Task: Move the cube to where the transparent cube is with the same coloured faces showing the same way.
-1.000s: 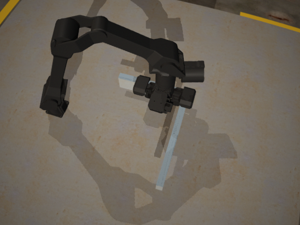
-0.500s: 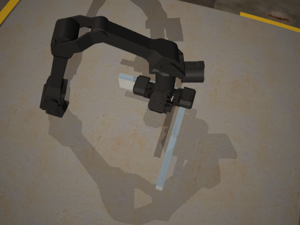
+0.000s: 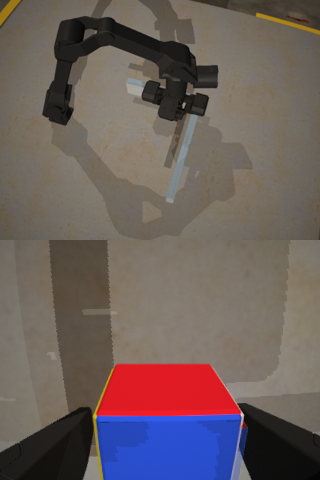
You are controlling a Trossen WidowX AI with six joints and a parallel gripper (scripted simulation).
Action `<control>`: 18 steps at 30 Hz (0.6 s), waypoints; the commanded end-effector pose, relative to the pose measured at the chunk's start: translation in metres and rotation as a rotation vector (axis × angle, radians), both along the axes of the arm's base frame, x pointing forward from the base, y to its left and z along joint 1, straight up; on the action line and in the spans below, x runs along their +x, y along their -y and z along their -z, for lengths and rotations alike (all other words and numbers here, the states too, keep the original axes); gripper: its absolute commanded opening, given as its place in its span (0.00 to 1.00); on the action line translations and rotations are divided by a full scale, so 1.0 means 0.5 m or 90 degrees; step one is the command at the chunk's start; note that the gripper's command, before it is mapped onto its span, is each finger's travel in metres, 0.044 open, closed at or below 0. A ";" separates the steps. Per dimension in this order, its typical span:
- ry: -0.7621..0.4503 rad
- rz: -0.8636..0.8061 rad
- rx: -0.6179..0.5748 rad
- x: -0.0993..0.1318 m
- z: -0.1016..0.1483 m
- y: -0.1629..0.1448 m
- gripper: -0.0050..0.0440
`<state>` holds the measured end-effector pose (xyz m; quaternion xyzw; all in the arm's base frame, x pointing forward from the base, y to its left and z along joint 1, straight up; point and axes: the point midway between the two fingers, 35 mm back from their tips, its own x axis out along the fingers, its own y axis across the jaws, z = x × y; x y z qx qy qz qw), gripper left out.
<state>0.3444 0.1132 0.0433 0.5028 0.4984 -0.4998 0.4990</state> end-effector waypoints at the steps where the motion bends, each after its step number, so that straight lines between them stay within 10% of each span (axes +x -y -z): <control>1: 0.018 0.000 0.005 0.010 -0.036 -0.004 0.67; 7: 0.014 -0.003 0.004 0.002 -0.183 -0.002 0.67; 18: 0.016 0.000 0.004 0.006 -0.173 -0.003 0.67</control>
